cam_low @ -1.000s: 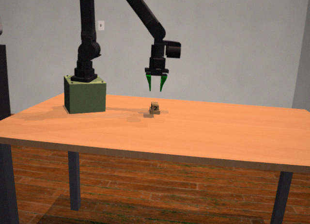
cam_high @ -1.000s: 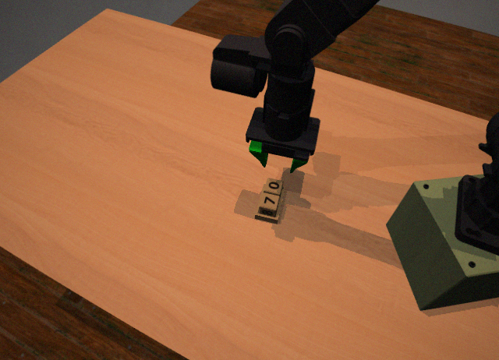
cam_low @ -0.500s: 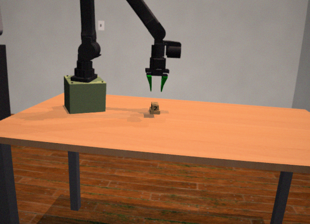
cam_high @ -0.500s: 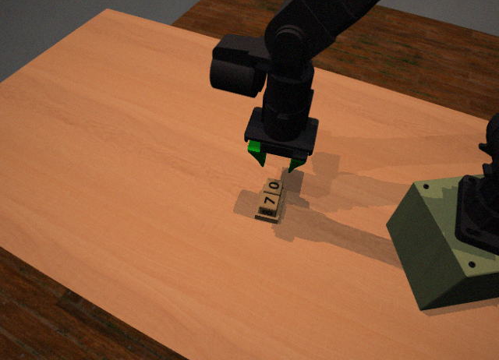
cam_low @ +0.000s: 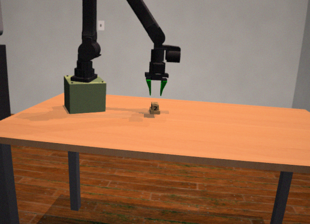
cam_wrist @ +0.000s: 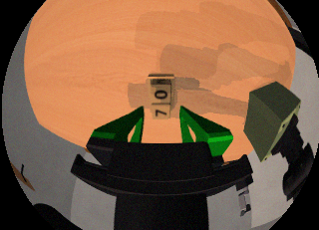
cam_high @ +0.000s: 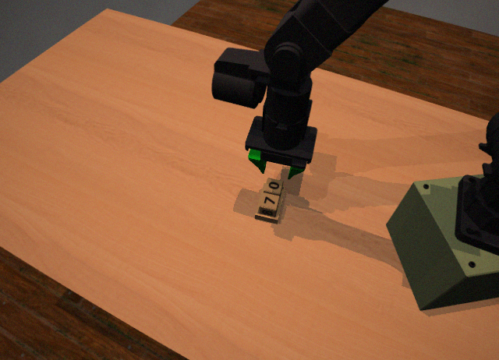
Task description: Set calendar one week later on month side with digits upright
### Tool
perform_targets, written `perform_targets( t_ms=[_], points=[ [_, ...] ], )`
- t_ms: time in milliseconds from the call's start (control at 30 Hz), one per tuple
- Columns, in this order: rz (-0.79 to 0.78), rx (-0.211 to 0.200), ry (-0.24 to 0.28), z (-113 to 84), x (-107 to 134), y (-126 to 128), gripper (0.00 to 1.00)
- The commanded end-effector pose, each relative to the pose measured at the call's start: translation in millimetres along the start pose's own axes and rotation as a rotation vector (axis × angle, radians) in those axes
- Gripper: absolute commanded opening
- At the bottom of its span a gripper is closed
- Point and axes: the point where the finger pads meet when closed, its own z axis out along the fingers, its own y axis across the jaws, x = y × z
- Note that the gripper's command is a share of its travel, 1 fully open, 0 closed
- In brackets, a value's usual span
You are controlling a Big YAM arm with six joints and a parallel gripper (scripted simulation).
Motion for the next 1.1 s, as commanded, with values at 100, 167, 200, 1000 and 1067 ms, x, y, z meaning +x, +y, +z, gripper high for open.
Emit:
perform_targets(
  t_ms=[100, 167, 200, 1000, 1067],
  points=[
    [-0.001, -0.027, -0.003, 6.3, -5.2, 14.7, 0.46],
    [-0.004, -0.016, -0.001, 12.0, -3.7, 8.5, 0.46],
    [-0.005, -0.011, -0.001, 14.7, -3.0, 5.5, 0.46],
    [-0.004, -0.011, -0.001, 33.4, -3.3, 5.7, 0.46],
    [-0.004, -0.011, -0.001, 33.6, -3.2, 5.5, 0.46]
  ],
)
